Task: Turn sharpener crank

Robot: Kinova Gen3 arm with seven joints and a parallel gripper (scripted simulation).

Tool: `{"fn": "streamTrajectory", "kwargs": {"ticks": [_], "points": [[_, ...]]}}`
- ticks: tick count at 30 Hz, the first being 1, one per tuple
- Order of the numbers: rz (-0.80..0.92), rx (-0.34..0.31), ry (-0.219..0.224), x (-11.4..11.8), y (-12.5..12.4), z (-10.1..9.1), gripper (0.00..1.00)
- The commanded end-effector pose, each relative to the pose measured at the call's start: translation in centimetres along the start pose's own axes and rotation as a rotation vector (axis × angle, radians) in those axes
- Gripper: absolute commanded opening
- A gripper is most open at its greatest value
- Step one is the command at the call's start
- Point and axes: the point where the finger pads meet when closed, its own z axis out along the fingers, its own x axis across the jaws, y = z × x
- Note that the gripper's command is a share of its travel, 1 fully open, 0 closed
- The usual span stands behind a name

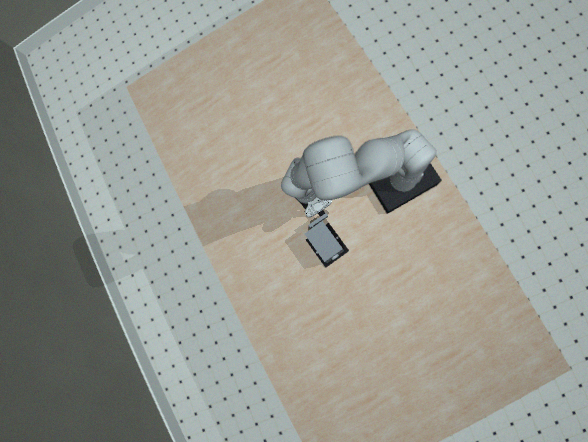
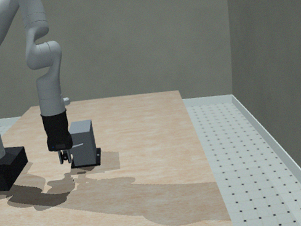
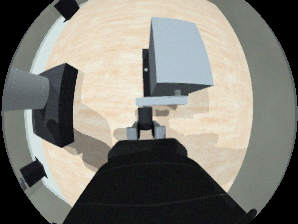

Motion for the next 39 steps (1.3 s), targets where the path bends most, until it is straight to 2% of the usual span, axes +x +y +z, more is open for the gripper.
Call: {"fn": "streamTrajectory", "kwargs": {"ticks": [1, 39], "points": [[-0.003, -0.003, 0.004, -0.01, 0.00, -0.43, 0.00], [-0.003, -0.003, 0.004, -0.03, 0.00, -0.85, 0.00]]}}
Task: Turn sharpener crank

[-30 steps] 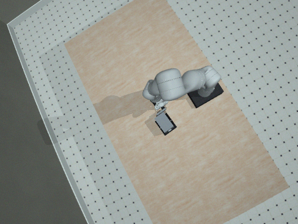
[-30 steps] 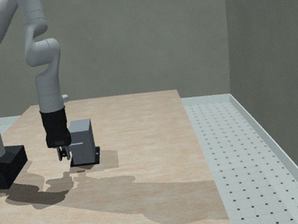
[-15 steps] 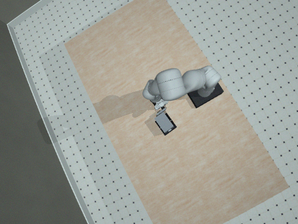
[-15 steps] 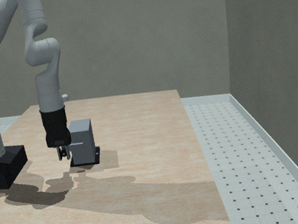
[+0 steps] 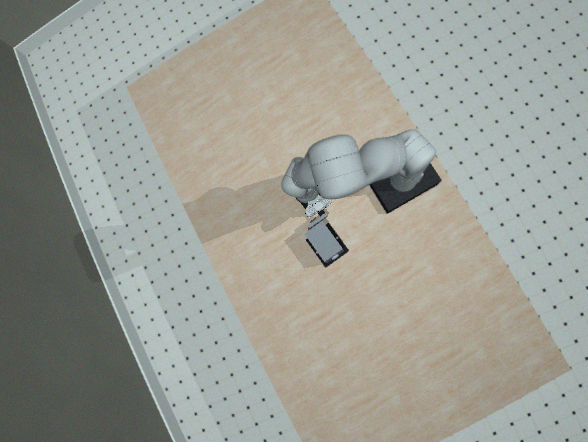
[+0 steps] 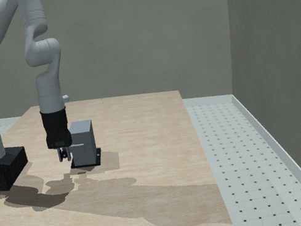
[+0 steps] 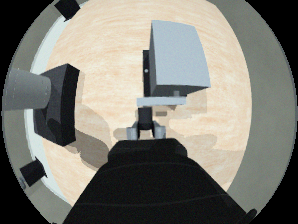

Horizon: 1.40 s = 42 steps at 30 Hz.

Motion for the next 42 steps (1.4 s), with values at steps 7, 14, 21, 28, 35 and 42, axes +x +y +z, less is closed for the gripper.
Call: {"fn": "streamTrajectory", "kwargs": {"ticks": [7, 14, 21, 28, 35, 42], "points": [[0.001, 0.000, 0.001, 0.0, 0.0, 0.0, 0.00], [0.001, 0.000, 0.001, 0.0, 0.0, -0.1, 0.00], [0.001, 0.000, 0.001, 0.0, 0.0, -0.2, 0.00], [0.001, 0.000, 0.001, 0.1, 0.0, -0.8, 0.00], [0.001, 0.000, 0.001, 0.3, 0.0, -1.8, 0.00], [0.001, 0.000, 0.001, 0.7, 0.0, -2.7, 0.00]]}}
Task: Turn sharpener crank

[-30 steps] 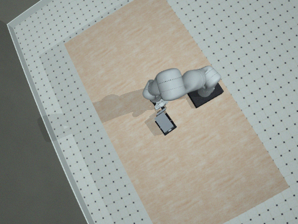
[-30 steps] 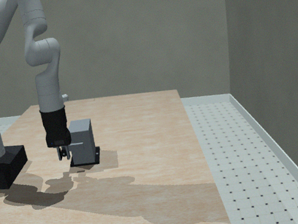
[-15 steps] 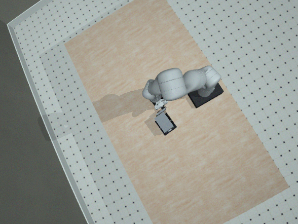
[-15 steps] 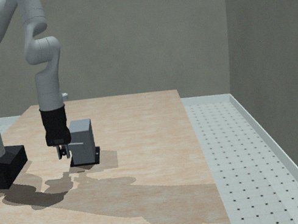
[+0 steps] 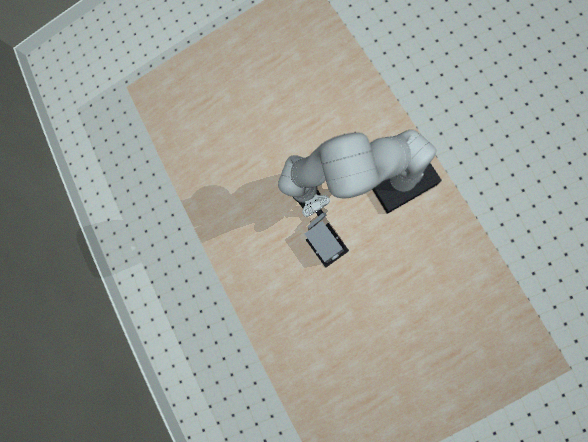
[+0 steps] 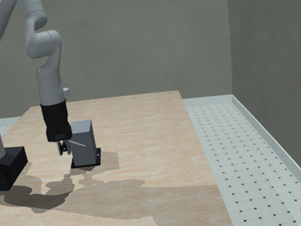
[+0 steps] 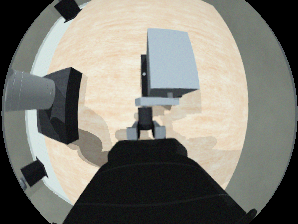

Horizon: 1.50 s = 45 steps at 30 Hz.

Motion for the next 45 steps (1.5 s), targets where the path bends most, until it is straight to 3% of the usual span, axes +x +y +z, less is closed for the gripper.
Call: {"fn": "streamTrajectory", "kwargs": {"ticks": [1, 12, 26, 45], "points": [[-0.005, -0.003, 0.005, 0.4, 0.0, -0.6, 0.00], [-0.005, -0.003, 0.005, 2.2, 0.0, -2.3, 0.00], [-0.005, -0.003, 0.005, 4.3, 0.0, -2.9, 0.00], [-0.005, -0.003, 0.005, 4.6, 0.0, -2.9, 0.00]]}}
